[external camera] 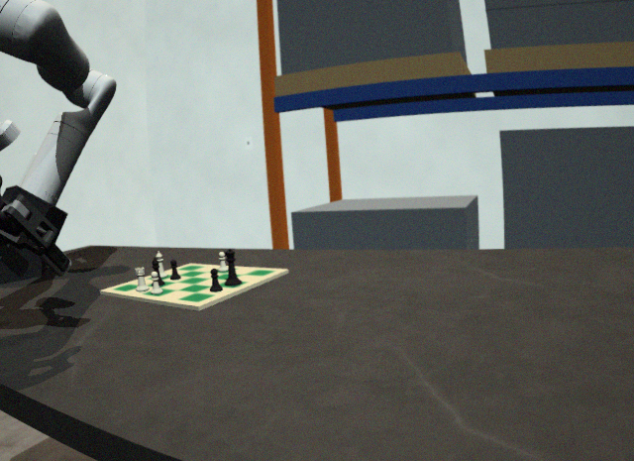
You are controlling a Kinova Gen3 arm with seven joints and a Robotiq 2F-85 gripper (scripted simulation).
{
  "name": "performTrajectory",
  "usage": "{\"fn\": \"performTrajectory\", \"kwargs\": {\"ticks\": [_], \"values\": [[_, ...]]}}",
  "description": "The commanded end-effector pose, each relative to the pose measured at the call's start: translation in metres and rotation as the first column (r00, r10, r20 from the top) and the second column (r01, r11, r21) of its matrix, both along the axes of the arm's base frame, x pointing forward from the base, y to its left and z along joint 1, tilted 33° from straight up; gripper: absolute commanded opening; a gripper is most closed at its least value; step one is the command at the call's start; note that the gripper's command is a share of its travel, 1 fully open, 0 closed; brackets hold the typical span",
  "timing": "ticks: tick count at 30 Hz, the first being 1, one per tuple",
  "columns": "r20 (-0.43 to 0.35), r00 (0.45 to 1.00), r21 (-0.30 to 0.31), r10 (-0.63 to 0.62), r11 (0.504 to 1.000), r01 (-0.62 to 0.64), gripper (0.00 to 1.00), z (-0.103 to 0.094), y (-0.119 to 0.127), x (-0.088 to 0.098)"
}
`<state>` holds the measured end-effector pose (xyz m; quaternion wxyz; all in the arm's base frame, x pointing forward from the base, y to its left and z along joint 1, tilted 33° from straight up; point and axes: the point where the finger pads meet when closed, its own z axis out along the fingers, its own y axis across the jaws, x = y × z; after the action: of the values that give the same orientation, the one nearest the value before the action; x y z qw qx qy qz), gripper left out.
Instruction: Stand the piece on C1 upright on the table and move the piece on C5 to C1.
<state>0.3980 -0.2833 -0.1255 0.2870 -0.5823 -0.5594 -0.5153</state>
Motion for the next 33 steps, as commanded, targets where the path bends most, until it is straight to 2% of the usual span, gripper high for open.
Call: {"fn": "performTrajectory", "kwargs": {"ticks": [1,3,7,10,21,27,33], "values": [[0.01,1.0,-0.016,-0.01,1.0,0.01,1.0,0.022,-0.018,-0.003],[0.01,1.0,-0.016,-0.01,1.0,0.01,1.0,0.022,-0.018,-0.003],[0.01,1.0,-0.016,-0.01,1.0,0.01,1.0,0.042,-0.03,-0.009],[0.01,1.0,-0.016,-0.01,1.0,0.01,1.0,0.049,-0.034,-0.011],[0.008,1.0,-0.017,-0.007,1.0,0.007,1.0,0.049,-0.033,-0.009],[0.006,1.0,-0.051,-0.004,0.999,0.005,1.0,0.058,-0.029,0.007],[0.005,1.0,-0.131,0.002,0.991,-0.002,1.0,0.079,-0.017,0.039]]}}
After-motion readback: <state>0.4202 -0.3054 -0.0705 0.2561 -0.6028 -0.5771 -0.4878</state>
